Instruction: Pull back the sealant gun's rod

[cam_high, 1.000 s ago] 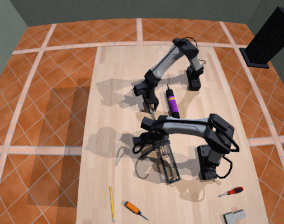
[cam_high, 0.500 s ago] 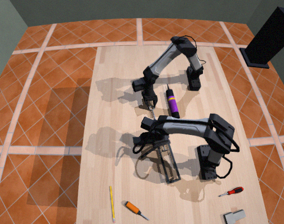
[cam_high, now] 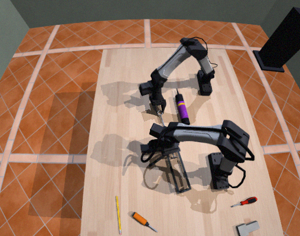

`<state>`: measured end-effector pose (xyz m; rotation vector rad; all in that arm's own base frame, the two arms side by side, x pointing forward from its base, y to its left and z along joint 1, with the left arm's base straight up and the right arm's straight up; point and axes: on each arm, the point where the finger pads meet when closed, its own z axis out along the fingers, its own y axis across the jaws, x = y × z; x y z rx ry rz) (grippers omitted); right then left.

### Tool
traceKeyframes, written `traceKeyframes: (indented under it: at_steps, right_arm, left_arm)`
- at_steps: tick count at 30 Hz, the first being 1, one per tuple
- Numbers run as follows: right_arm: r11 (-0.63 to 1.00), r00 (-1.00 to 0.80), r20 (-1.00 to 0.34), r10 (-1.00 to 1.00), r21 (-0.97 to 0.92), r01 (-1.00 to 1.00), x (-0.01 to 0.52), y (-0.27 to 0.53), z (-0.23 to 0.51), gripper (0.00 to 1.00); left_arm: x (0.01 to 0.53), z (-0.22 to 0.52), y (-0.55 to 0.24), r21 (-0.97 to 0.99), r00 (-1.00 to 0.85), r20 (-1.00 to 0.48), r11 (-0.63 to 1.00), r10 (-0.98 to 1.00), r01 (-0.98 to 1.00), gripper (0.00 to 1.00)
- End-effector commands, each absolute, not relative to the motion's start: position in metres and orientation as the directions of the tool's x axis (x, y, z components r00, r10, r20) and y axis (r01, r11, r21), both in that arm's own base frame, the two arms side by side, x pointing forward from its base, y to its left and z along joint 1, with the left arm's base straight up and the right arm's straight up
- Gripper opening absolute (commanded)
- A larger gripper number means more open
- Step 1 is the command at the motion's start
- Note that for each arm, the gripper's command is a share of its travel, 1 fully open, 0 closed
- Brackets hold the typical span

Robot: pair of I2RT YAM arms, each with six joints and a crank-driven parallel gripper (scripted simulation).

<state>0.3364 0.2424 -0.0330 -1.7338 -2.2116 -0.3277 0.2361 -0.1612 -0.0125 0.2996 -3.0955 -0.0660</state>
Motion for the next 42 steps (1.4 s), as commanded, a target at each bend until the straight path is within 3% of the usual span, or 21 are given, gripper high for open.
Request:
traceKeyframes:
  at_steps: [1,16,35,42]
  right_arm:
    - [0.234,-0.225,0.324,0.919,0.013,0.972,0.345,0.230,-0.031,0.34]
    - [0.232,-0.222,0.319,0.921,0.007,0.973,0.340,0.246,-0.032,0.34]
    - [0.194,-0.191,0.186,0.964,0.001,0.981,0.348,0.201,-0.037,0.34]
    - [0.236,-0.226,0.331,0.916,0.010,0.972,0.348,0.201,-0.025,0.34]
  left_arm:
    - [0.232,-0.016,-0.141,0.110,-0.983,0.016,0.978,-0.181,-0.178,0.55]
    - [0.246,-0.015,-0.162,0.018,-0.981,-0.024,0.981,-0.191,-0.191,0.55]
    - [0.205,-0.021,-0.104,0.267,-0.980,0.095,0.953,-0.175,-0.145,0.55]
    - [0.218,-0.016,-0.118,0.208,-0.984,0.049,0.965,-0.172,-0.158,0.55]
